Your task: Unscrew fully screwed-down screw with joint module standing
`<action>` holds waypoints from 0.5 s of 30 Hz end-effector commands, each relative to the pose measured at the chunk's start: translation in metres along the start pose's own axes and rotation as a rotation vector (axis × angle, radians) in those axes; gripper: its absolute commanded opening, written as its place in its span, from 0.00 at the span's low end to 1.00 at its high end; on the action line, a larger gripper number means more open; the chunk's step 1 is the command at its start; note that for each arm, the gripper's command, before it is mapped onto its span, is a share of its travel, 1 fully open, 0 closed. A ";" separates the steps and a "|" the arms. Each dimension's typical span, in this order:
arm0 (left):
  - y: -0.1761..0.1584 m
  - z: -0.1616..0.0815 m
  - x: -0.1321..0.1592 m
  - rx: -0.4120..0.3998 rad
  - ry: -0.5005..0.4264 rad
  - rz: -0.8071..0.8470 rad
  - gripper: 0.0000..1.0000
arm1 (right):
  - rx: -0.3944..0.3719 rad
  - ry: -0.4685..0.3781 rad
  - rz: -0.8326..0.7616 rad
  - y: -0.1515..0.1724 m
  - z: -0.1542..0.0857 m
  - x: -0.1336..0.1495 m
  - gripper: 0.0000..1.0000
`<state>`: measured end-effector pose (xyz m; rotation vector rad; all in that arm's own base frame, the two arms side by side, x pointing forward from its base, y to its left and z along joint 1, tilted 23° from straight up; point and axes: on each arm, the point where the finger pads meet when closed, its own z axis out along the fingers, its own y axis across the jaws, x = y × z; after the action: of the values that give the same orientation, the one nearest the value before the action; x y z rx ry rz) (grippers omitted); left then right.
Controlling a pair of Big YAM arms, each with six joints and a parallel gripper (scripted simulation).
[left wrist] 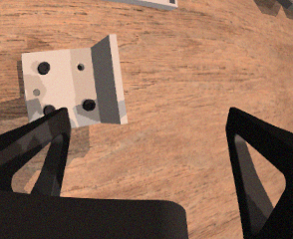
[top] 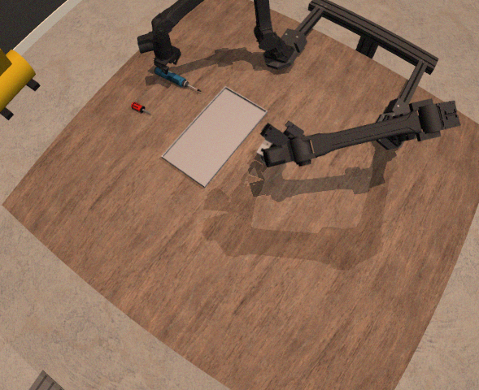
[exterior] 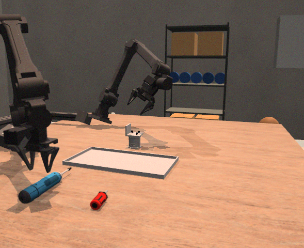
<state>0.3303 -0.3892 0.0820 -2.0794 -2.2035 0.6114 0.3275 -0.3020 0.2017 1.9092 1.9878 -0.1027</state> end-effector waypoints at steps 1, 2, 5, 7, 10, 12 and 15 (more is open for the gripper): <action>0.001 -0.008 -0.021 -0.027 0.011 -0.072 0.86 | -0.058 -0.055 0.006 0.023 -0.032 -0.019 0.65; 0.004 -0.010 -0.018 -0.029 0.009 -0.079 0.86 | -0.058 -0.055 0.006 0.023 -0.032 -0.019 0.65; 0.012 -0.012 -0.007 -0.028 0.008 -0.106 0.86 | -0.058 -0.055 0.006 0.023 -0.032 -0.019 0.65; 0.003 -0.012 -0.017 -0.041 0.012 -0.095 0.86 | -0.058 -0.055 0.006 0.023 -0.032 -0.019 0.65; -0.004 -0.019 -0.024 -0.072 0.028 -0.125 0.86 | -0.058 -0.055 0.006 0.023 -0.032 -0.019 0.65; -0.005 -0.019 -0.025 -0.089 0.043 -0.155 0.86 | -0.058 -0.055 0.006 0.023 -0.032 -0.019 0.65; -0.006 -0.015 -0.024 -0.108 0.074 -0.204 0.86 | -0.058 -0.055 0.006 0.023 -0.032 -0.019 0.65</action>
<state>0.3266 -0.3886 0.0821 -1.8956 -2.3399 0.4213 0.3275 -0.3020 0.2017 1.9092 1.9878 -0.1027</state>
